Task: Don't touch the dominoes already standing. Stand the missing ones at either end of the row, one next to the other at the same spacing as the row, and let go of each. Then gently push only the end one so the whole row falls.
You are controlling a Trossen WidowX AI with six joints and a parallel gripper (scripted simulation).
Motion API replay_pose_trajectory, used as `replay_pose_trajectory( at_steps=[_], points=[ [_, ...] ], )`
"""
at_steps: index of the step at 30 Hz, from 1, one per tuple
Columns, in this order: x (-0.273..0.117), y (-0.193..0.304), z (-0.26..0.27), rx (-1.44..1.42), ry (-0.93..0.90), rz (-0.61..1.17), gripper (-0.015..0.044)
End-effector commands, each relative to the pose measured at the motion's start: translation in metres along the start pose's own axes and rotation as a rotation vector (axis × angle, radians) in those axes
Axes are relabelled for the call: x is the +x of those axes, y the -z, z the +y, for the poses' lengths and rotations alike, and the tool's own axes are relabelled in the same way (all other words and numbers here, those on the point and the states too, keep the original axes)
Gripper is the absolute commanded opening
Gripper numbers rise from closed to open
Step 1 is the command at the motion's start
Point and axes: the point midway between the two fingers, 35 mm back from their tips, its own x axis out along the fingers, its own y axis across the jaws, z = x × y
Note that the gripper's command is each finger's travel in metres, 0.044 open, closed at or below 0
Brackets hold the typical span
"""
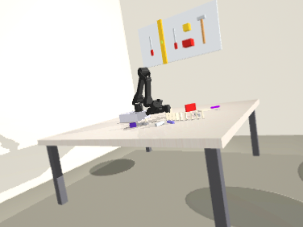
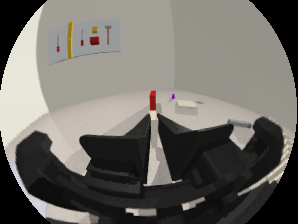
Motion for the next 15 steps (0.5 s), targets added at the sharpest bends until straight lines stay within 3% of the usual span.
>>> replay_pose_trajectory(
  at_steps=[1, 15],
  points=[
    [0.0014, 0.0053, 0.0038, 0.012, -0.001, 0.002, 0.0022],
    [0.0047, 0.0146, 0.0127, -0.003, -0.008, 0.001, 0.0022]
  ],
)
